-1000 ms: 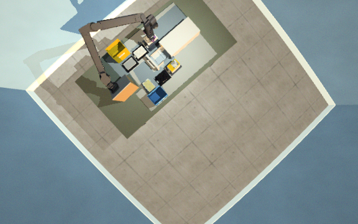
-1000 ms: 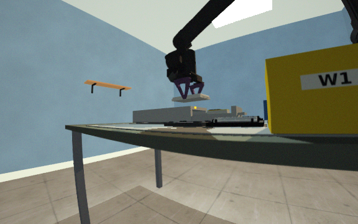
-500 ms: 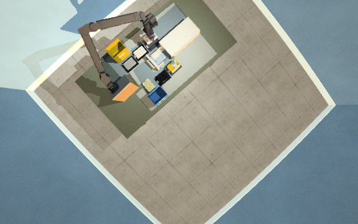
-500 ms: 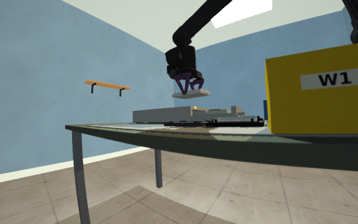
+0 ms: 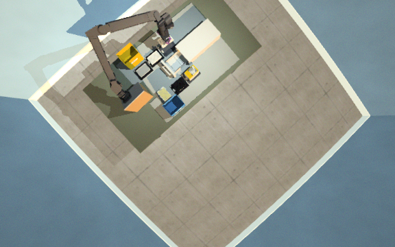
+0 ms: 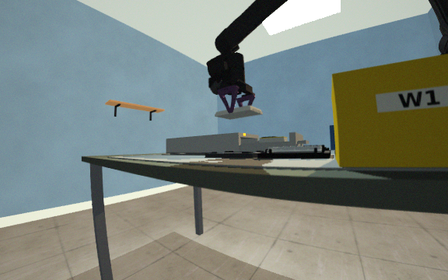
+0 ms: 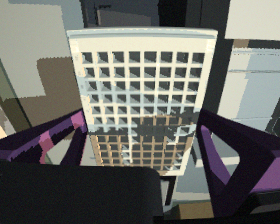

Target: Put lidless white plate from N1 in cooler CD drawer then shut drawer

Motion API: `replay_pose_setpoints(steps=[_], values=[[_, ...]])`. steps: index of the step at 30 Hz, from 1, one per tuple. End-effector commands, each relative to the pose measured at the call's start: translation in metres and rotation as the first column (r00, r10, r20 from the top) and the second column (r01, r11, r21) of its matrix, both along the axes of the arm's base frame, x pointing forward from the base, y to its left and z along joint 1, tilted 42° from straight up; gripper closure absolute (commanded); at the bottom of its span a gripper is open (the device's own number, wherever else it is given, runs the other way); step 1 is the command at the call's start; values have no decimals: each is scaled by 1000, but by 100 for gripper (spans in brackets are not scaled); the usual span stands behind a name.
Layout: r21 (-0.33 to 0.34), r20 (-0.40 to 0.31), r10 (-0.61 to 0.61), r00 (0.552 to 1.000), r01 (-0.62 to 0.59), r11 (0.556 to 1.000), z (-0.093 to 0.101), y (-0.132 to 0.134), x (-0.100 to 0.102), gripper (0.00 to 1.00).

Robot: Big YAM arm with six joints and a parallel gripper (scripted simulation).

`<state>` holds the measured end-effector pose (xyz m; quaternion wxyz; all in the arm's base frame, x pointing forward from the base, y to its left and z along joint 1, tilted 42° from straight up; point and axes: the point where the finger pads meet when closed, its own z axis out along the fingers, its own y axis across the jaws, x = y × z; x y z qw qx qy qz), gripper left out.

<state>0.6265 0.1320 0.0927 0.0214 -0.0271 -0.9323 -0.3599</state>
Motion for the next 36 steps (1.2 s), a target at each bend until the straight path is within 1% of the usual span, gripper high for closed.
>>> replay_pose_setpoints(steps=[1, 2, 4, 36], values=[[6, 85, -22, 996, 22, 1000, 42, -21, 23, 100], [6, 82, -9, 997, 8, 1000, 39, -12, 22, 100], [6, 79, 0, 997, 0, 1000, 39, -6, 20, 100], [5, 77, -4, 997, 4, 1000, 39, -7, 21, 100]])
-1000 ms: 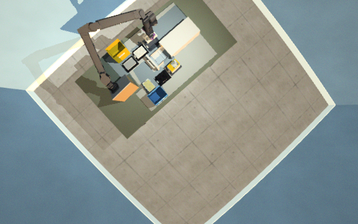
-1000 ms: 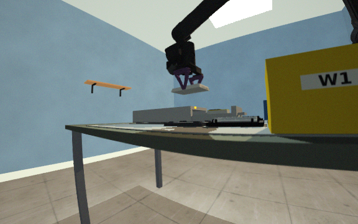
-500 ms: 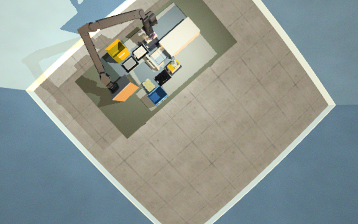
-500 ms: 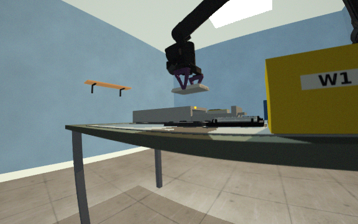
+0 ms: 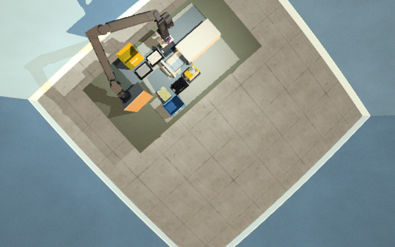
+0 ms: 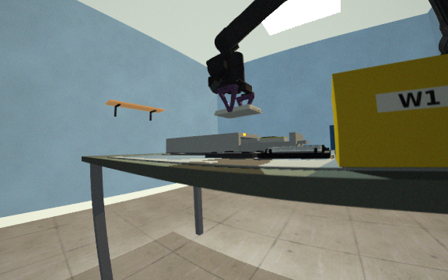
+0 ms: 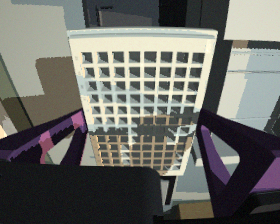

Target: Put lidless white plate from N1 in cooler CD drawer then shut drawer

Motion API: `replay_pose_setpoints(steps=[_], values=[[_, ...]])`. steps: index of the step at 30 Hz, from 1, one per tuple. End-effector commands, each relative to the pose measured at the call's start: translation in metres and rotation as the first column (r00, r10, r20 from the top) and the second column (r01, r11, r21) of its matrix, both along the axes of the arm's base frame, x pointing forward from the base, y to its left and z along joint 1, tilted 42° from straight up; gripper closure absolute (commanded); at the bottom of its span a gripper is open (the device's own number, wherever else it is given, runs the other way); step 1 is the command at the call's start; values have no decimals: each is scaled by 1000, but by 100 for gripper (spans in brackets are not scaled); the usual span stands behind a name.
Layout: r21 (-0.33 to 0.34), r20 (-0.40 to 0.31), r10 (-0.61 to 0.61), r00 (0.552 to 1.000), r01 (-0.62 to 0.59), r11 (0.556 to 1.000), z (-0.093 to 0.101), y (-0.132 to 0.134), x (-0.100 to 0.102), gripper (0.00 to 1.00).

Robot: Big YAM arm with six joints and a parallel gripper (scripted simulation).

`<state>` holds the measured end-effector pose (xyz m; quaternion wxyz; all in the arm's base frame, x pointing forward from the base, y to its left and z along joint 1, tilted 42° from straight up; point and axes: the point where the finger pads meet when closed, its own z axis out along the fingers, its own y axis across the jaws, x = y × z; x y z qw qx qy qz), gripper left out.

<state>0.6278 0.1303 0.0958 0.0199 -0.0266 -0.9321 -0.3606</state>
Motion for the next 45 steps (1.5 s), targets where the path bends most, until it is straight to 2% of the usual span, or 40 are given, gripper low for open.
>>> replay_pose_setpoints(steps=[1, 11, 13, 15, 17, 19, 21, 22, 29, 36, 38, 39, 45], values=[[4, 74, -4, 997, 4, 1000, 36, -5, 19, 100], [4, 74, -4, 997, 4, 1000, 36, -5, 19, 100], [-1, 143, 24, 990, -24, 1000, 38, -26, 23, 100], [-6, 160, 73, 984, -73, 997, 21, -29, 9, 100], [-14, 205, 122, 971, -121, 993, 19, -33, 7, 100], [-21, 234, 170, 957, -169, 985, 6, -36, 5, 100], [-21, 234, 170, 957, -169, 985, 6, -36, 5, 100], [-25, 247, 193, 950, -193, 981, 0, -38, 4, 100], [-79, 392, 352, 850, -350, 933, -8, -50, -3, 100], [-151, 506, 491, 709, -488, 860, -24, -63, -11, 100], [-151, 506, 491, 709, -488, 860, -24, -63, -11, 100], [-162, 520, 518, 680, -516, 841, -27, -57, -13, 100], [-232, 589, 603, 538, -602, 764, -47, -76, -19, 100]])
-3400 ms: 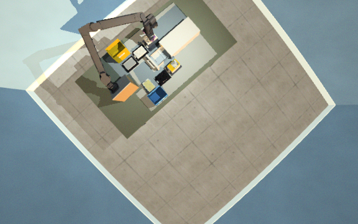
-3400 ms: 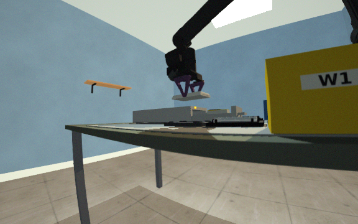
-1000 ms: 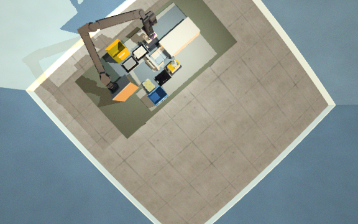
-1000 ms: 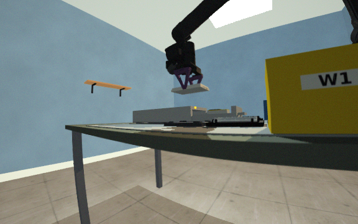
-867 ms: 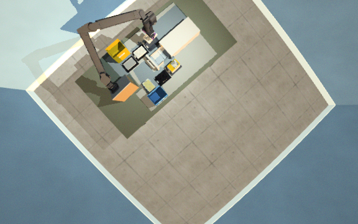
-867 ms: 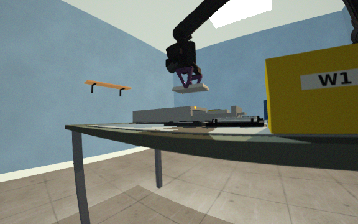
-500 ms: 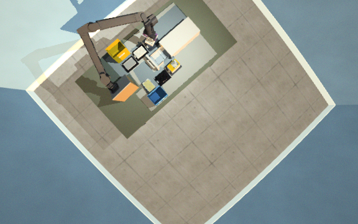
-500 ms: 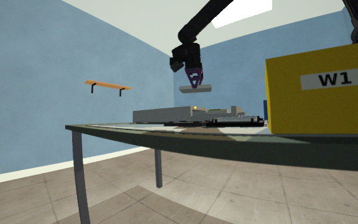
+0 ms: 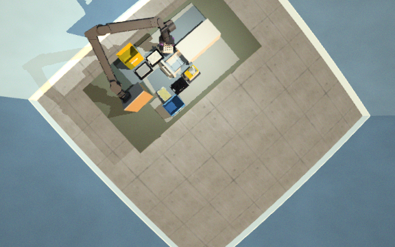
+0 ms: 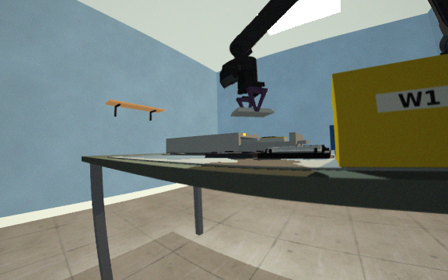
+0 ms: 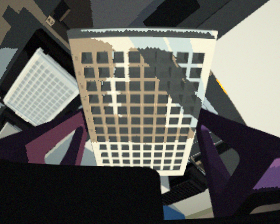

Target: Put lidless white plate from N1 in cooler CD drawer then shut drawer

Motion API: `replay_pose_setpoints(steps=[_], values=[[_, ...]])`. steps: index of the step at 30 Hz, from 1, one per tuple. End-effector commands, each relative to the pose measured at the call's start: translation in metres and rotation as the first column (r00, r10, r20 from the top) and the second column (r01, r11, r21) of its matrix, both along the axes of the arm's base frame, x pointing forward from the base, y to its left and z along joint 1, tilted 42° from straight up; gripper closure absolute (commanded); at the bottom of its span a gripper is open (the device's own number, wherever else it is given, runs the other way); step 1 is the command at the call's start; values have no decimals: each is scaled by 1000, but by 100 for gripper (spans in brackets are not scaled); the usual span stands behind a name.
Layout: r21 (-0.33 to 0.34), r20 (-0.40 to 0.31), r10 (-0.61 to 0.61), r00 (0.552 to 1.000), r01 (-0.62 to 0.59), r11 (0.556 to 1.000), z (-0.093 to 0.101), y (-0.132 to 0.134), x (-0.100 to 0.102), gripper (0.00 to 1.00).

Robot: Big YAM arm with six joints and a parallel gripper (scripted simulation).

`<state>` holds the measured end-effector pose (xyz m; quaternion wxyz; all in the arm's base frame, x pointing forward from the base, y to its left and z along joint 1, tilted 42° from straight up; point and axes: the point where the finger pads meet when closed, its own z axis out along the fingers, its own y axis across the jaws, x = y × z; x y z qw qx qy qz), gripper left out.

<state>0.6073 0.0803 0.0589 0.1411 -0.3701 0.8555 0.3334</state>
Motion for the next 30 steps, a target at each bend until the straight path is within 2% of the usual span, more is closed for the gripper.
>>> replay_pose_setpoints(steps=[1, 8, 10, 11, 14, 21, 27, 28, 30], values=[[-9, 124, 98, 987, -98, 995, -12, -28, 0, 100], [-44, 276, 265, 924, -264, 964, -22, -40, -7, 100], [-44, 276, 265, 924, -264, 964, -22, -40, -7, 100], [-54, 305, 305, 902, -303, 951, -18, -31, -8, 100], [-72, 353, 354, 866, -352, 933, -30, -47, -11, 100], [-138, 468, 484, 740, -480, 867, -41, -60, -18, 100], [-138, 469, 484, 739, -479, 867, -47, -67, -22, 100], [-143, 474, 498, 726, -495, 857, -44, -57, -23, 100], [-135, 466, 486, 739, -484, 865, -54, -70, -26, 100]])
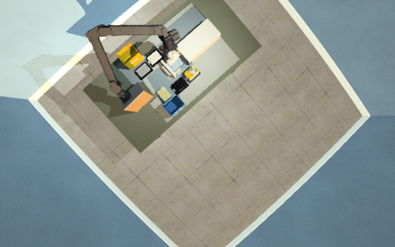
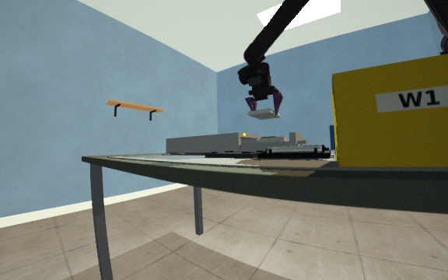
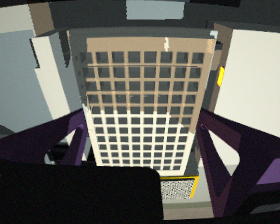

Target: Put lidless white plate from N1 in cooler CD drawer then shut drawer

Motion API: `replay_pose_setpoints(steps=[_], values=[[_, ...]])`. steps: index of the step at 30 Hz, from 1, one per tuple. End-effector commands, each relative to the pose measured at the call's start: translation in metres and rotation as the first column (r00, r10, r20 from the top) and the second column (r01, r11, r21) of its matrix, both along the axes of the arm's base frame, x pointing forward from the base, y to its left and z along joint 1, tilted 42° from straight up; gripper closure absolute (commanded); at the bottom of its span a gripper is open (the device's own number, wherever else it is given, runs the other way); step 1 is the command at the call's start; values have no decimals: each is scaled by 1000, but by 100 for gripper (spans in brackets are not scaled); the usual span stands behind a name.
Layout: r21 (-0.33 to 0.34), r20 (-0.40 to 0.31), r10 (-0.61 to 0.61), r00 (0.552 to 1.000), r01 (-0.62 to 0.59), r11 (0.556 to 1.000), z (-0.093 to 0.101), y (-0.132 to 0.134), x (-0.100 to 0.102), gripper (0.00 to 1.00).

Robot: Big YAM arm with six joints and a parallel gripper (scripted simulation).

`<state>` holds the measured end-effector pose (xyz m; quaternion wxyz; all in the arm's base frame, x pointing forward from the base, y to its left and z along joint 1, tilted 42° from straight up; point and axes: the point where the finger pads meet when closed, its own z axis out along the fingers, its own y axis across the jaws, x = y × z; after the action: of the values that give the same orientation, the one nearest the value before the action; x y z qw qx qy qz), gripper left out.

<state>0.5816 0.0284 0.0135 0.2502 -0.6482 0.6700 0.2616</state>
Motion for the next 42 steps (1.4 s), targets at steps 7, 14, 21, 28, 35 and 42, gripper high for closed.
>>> replay_pose_setpoints(steps=[7, 14, 21, 28, 35, 42], values=[[-3, 26, -4, 1000, 4, 1000, -20, -33, -8, 100], [-4, 34, -4, 999, 4, 1000, -24, -42, -12, 100], [-2, 25, -4, 1000, 4, 1000, -40, -53, -20, 100], [-9, 58, 20, 998, -19, 1000, -19, -38, -12, 100], [-11, 62, 21, 998, -21, 1000, -15, -35, -9, 100], [-12, 65, 16, 998, -15, 1000, -12, -35, -5, 100]])
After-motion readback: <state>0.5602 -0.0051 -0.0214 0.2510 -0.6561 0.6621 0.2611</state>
